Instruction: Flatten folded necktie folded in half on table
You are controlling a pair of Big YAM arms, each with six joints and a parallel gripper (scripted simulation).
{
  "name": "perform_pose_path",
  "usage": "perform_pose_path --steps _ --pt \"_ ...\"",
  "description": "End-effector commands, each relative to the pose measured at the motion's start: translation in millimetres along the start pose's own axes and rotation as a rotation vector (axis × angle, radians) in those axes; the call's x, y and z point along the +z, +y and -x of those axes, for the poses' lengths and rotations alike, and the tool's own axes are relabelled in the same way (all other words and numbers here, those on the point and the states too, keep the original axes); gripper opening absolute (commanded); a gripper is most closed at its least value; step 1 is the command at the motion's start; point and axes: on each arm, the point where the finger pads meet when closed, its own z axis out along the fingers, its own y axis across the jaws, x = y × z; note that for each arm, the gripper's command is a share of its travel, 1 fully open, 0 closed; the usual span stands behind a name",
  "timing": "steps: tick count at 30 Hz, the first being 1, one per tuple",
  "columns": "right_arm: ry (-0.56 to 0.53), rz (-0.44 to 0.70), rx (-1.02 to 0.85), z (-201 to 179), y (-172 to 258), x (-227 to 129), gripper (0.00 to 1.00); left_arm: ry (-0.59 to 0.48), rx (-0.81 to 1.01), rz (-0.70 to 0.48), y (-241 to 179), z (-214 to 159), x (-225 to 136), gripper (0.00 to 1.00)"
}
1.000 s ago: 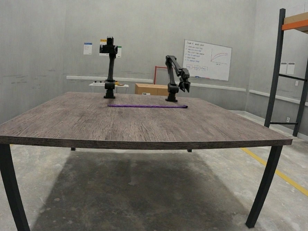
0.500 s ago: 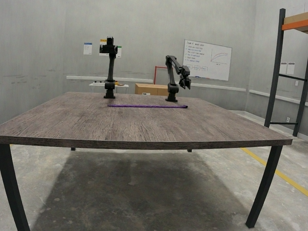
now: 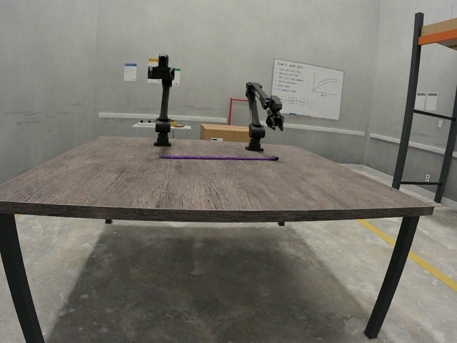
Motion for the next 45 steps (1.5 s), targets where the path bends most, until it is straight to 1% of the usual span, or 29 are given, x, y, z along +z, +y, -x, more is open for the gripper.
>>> perform_pose_path --steps 1,5,6,13,14,21,22,29,30,36,37,43,45 --pt "-0.063 0.009 0.011 32 7 -1 1.0 -0.123 -0.005 -0.003 -4 63 -13 0.49" --pt "-0.063 0.009 0.011 32 7 -1 1.0 -0.123 -0.005 -0.003 -4 63 -13 0.49" --pt "-0.063 0.009 0.011 32 7 -1 1.0 -0.137 -0.005 -0.004 -4 70 -15 0.5" --pt "-0.063 0.009 0.011 32 7 -1 1.0 -0.137 -0.005 -0.004 -4 70 -15 0.5" --pt "-0.063 0.009 0.011 32 7 -1 1.0 -0.152 -0.004 -0.005 -5 77 -16 0.51" --pt "-0.063 0.009 0.011 32 7 -1 1.0 -0.152 -0.004 -0.005 -5 77 -16 0.51" --pt "-0.063 0.009 0.011 32 7 -1 1.0 -0.166 -0.003 -0.006 -5 84 -18 0.52" --pt "-0.063 0.009 0.011 32 7 -1 1.0 -0.166 -0.003 -0.006 -5 84 -18 0.52" --pt "-0.063 0.009 0.011 32 7 -1 1.0 -0.18 -0.003 -0.007 -6 92 -19 0.53" --pt "-0.063 0.009 0.011 32 7 -1 1.0 -0.18 -0.003 -0.007 -6 92 -19 0.53" --pt "-0.063 0.009 0.011 32 7 -1 1.0 -0.194 -0.002 -0.008 -6 99 -21 0.54" --pt "-0.063 0.009 0.011 32 7 -1 1.0 -0.194 -0.002 -0.008 -6 99 -21 0.54" --pt "-0.063 0.009 0.011 32 7 -1 1.0 -0.208 -0.002 -0.009 -7 106 -23 0.55"
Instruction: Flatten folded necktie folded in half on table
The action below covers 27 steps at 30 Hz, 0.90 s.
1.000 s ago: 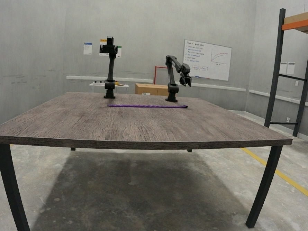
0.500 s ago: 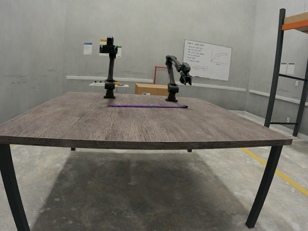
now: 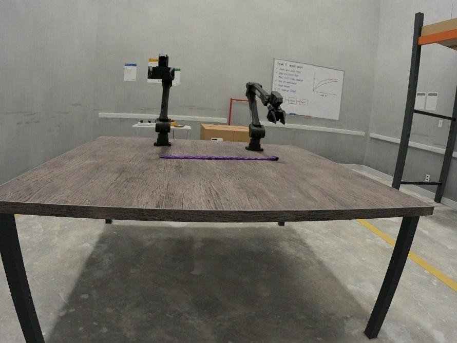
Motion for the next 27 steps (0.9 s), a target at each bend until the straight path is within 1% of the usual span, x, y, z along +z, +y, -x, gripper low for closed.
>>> perform_pose_path --steps 1,9,10,14,15,18,19,22,23,27 --pt "-0.063 0.009 0.011 32 7 -1 1.0 -0.121 -0.006 -0.004 -4 64 -10 0.55" --pt "-0.063 0.009 0.011 32 7 -1 1.0 -0.135 -0.005 -0.005 -4 71 -11 0.56" --pt "-0.063 0.009 0.011 32 7 -1 1.0 -0.149 -0.004 -0.006 -5 78 -12 0.57" --pt "-0.063 0.009 0.011 32 7 -1 1.0 -0.149 -0.004 -0.006 -5 78 -12 0.57" --pt "-0.063 0.009 0.011 32 7 -1 1.0 -0.163 -0.004 -0.007 -5 86 -13 0.59" --pt "-0.063 0.009 0.011 32 7 -1 1.0 -0.163 -0.004 -0.007 -5 86 -13 0.59" --pt "-0.063 0.009 0.011 32 7 -1 1.0 -0.177 -0.003 -0.008 -6 93 -14 0.6" --pt "-0.063 0.009 0.011 32 7 -1 1.0 -0.177 -0.003 -0.008 -6 93 -14 0.6" --pt "-0.063 0.009 0.011 32 7 -1 1.0 -0.19 -0.003 -0.009 -6 100 -15 0.61" --pt "-0.063 0.009 0.011 32 7 -1 1.0 -0.204 -0.002 -0.009 -7 107 -16 0.62"
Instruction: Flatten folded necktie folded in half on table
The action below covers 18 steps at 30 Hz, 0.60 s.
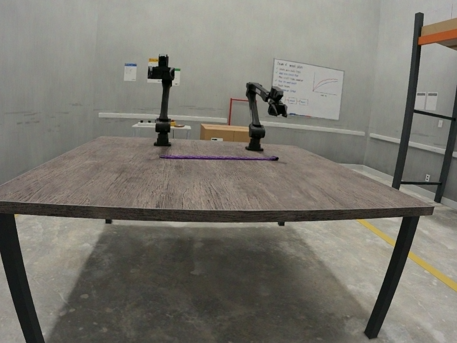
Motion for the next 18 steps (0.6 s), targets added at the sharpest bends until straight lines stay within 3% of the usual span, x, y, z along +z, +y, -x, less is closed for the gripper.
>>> perform_pose_path --steps 1,18 --pt "-0.063 0.009 0.011 32 7 -1 1.0 -0.11 -0.005 -0.004 -4 62 -3 0.62" --pt "-0.063 0.009 0.011 32 7 -1 1.0 -0.201 -0.002 -0.01 -7 109 -5 0.69"
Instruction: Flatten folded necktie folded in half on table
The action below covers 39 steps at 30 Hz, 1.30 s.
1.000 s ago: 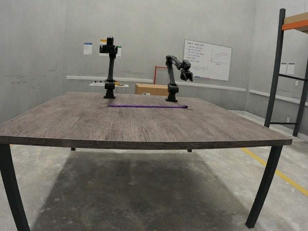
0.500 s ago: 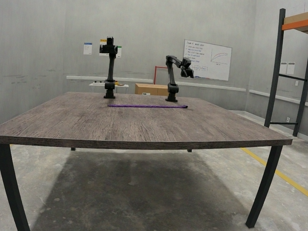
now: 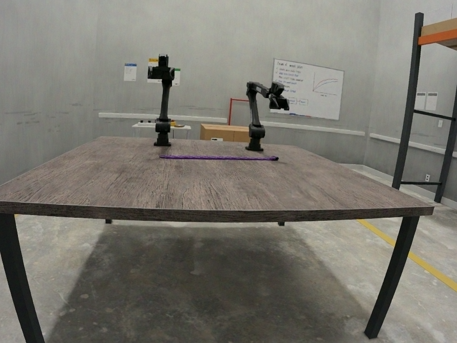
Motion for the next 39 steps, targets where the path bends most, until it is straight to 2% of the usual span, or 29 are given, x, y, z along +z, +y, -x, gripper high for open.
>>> perform_pose_path --steps 1,39 --pt "-0.063 0.009 0.011 32 7 -1 1.0 -0.112 -0.004 -0.005 -4 63 0 0.69" --pt "-0.063 0.009 0.011 32 7 -1 1.0 -0.248 0.001 -0.015 -9 135 3 0.83"
